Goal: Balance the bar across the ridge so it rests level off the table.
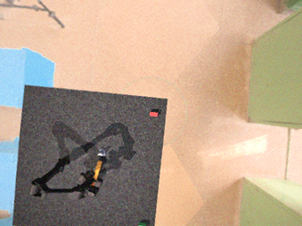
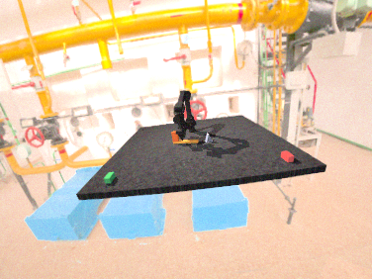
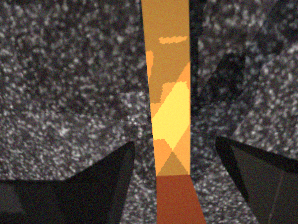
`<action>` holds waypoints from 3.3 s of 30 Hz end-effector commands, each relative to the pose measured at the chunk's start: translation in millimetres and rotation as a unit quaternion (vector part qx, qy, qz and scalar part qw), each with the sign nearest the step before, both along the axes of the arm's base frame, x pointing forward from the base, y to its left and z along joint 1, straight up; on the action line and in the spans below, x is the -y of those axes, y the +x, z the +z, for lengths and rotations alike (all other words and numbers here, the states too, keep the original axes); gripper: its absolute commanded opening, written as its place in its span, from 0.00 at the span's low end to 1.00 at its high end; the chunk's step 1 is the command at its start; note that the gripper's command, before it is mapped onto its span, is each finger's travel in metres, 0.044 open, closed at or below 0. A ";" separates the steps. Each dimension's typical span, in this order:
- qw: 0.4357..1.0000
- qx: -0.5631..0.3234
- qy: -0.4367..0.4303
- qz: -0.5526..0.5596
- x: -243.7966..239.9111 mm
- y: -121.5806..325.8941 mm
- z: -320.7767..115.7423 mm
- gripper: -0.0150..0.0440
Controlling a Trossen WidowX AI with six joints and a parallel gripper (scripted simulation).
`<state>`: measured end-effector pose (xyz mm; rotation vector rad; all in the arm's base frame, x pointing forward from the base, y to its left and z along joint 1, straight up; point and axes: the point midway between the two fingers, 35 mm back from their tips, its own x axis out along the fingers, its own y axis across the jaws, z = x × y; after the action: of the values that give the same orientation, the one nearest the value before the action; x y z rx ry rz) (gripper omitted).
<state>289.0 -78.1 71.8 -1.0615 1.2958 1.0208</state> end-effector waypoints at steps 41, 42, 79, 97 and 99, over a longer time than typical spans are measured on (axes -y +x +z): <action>1.000 -0.002 0.000 0.000 -0.1 -0.4 -24.8 0.41; 1.000 -0.002 0.000 0.000 -0.1 -0.3 -24.4 0.36; 1.000 0.000 0.003 0.002 -0.3 1.4 67.1 0.25; 1.000 0.000 0.003 0.030 -20.7 8.8 87.3 0.25; 0.999 0.000 0.003 0.038 -26.9 12.0 87.6 0.25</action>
<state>295.3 -60.6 158.0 -1.1003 1.2713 1.0671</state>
